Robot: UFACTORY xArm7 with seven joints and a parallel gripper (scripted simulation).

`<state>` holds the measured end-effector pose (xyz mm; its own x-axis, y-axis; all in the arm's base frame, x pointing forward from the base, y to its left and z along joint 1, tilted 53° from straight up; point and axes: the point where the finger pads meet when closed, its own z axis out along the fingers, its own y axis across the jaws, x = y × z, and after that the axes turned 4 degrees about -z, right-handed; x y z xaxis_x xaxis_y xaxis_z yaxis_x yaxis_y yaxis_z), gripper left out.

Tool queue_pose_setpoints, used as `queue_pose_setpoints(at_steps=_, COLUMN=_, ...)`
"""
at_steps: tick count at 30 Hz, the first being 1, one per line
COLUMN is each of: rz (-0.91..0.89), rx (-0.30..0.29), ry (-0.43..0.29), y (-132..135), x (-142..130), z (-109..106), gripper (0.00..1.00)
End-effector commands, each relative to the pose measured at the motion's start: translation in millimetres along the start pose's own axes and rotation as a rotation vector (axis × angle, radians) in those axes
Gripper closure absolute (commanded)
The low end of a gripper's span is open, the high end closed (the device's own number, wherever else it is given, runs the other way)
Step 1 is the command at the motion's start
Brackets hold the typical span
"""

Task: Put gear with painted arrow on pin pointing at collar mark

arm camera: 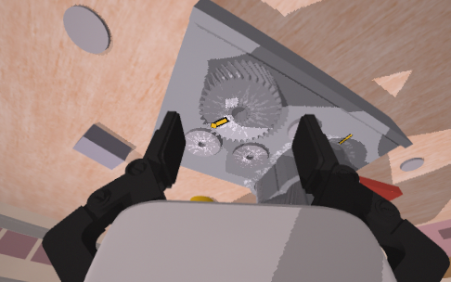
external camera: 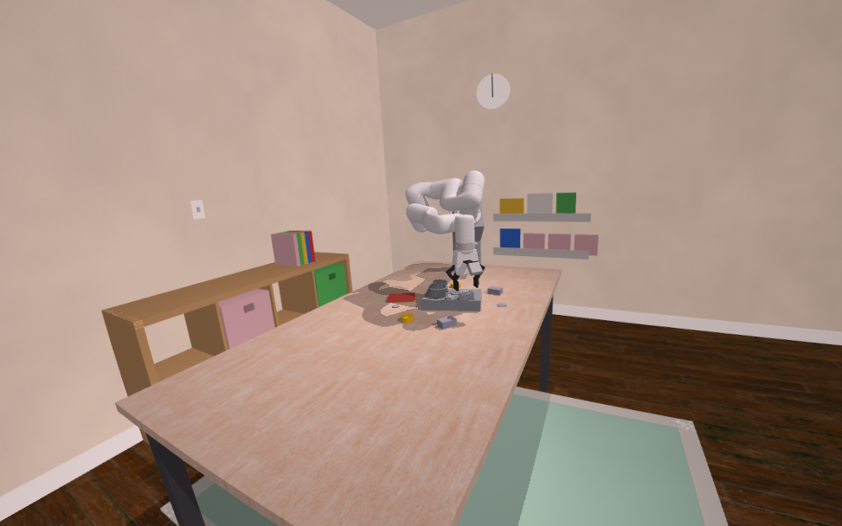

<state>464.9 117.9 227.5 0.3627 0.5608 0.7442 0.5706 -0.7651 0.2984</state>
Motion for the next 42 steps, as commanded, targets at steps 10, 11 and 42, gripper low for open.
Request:
queue_pose_setpoints(at_steps=10, rz=-0.001, rx=-0.002, ry=0.002, y=0.4, x=0.6, z=-0.8, gripper=0.07)
queue_pose_setpoints(at_steps=11, rz=-0.001, rx=-0.002, ry=0.002, y=0.4, x=0.6, z=-0.8, gripper=0.07)
queue_pose_setpoints(at_steps=42, rz=-0.001, rx=-0.002, ry=0.002, y=0.8, x=1.2, z=-0.8, gripper=0.07)
